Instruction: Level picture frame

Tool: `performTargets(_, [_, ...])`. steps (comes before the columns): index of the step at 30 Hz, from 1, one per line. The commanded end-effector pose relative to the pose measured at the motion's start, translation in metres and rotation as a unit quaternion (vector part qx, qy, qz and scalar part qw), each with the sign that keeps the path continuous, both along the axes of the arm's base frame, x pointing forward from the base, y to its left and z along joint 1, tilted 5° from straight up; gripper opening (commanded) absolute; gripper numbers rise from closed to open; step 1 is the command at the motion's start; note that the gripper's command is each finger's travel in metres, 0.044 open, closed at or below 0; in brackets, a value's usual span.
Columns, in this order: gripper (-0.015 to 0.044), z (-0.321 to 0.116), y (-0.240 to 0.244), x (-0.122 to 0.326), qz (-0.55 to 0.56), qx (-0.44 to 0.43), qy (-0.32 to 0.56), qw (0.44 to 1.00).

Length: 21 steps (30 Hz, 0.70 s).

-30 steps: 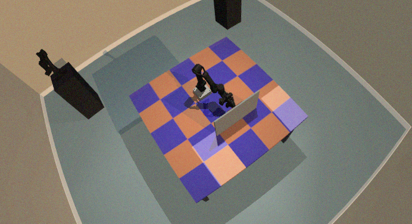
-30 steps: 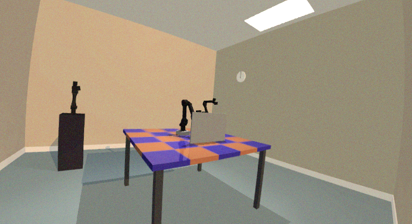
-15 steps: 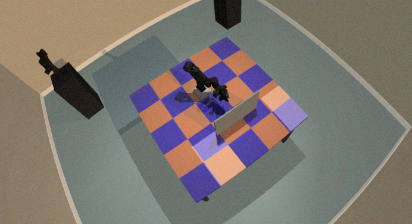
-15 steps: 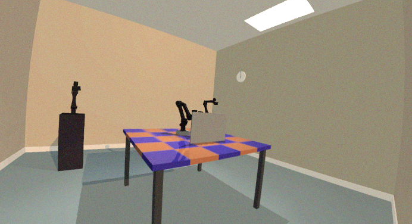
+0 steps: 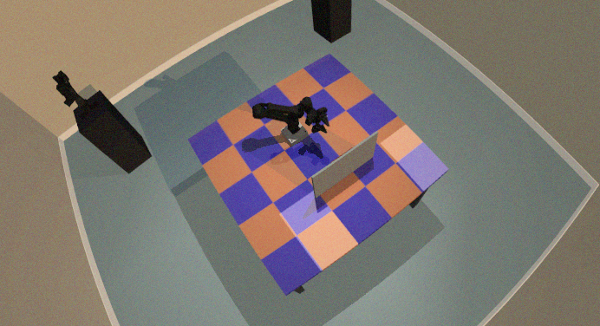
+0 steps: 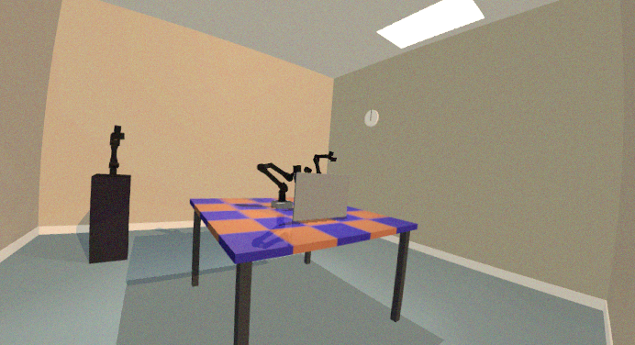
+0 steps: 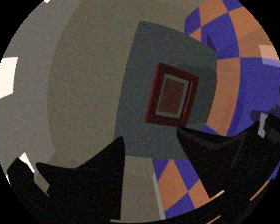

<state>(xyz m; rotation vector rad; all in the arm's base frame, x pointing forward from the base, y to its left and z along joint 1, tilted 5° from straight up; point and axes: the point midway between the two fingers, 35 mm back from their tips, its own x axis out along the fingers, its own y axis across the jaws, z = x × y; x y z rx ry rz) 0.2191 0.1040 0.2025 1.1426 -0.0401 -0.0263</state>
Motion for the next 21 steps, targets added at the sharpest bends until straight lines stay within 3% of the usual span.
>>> performTargets(1, [0.0260,-0.0022,-0.0020,-0.0083,-0.005,-0.022,0.005,1.000])
performTargets(21, [0.0260,-0.0023,-0.0020,-0.0082,-0.005,-0.023,0.005,1.000])
